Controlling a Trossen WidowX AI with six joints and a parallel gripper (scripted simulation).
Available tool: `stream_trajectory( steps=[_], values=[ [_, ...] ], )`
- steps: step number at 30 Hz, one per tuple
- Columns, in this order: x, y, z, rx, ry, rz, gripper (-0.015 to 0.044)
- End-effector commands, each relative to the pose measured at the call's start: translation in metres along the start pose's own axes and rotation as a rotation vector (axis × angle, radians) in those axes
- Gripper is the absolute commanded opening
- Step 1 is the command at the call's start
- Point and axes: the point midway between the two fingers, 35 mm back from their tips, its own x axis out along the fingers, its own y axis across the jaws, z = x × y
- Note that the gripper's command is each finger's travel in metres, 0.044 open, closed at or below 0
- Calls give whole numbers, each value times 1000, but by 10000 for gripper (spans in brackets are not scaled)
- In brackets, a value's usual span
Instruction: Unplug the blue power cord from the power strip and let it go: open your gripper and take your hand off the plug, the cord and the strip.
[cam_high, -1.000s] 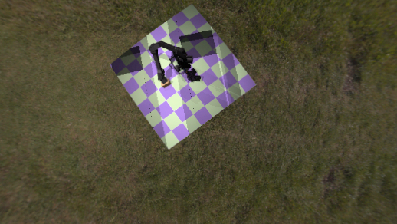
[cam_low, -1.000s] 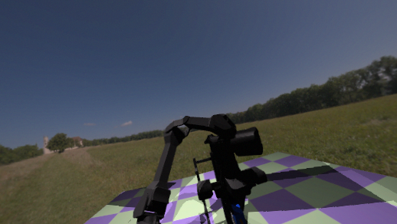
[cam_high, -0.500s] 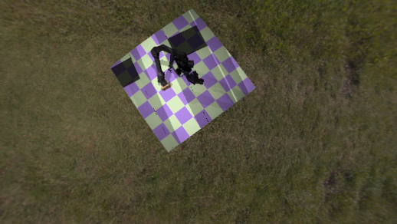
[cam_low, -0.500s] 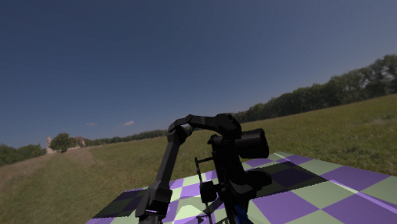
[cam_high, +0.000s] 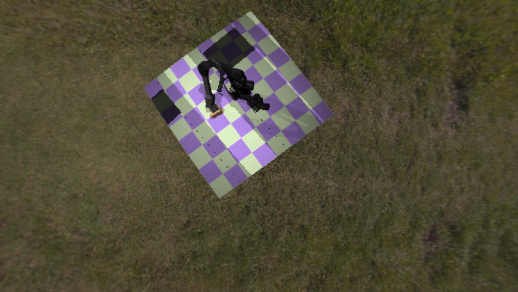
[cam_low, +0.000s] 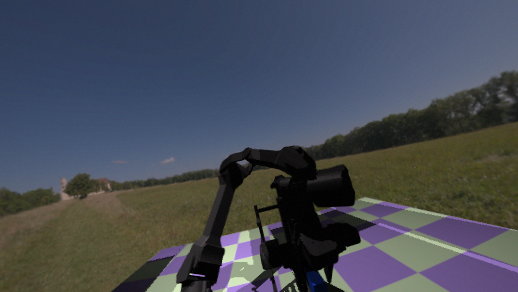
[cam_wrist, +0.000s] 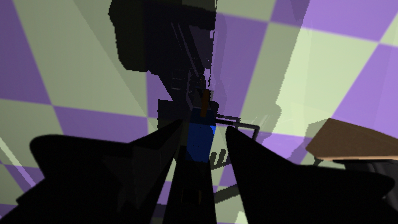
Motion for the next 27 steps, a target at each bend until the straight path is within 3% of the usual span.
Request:
stream_trajectory(
  steps=[1, 6, 11, 27],
  values=[
    [-1, 0, 0, 3, -3, 4, 315],
    [-5, 2, 20, 4, -5, 5, 440],
    [-13, 0, 60, 3, -7, 5, 440],
    [-13, 0, 60, 3, -7, 5, 440]
  ],
)
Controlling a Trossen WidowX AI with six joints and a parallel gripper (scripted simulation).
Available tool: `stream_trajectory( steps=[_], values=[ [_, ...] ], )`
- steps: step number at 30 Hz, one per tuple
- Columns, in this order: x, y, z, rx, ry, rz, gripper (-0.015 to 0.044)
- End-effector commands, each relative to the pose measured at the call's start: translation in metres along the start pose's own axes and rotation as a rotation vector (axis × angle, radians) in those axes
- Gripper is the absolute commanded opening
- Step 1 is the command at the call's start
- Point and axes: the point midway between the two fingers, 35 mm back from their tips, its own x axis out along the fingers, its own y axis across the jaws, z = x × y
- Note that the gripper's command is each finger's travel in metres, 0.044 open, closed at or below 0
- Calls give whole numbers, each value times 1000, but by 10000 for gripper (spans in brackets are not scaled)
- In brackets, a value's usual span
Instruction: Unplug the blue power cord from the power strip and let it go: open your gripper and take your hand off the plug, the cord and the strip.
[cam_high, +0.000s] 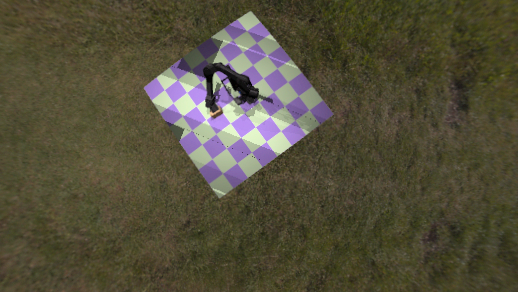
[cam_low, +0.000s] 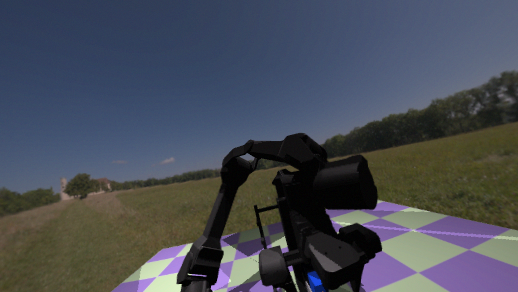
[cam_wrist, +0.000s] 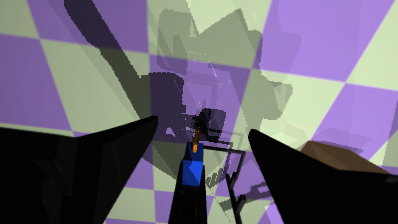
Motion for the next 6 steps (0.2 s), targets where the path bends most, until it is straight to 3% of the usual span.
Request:
stream_trajectory(
  steps=[1, 6],
  values=[
    [-1, 0, 1, -5, -3, -4, 440],
    [-1, 0, 1, -5, -3, -4, 440]
  ],
)
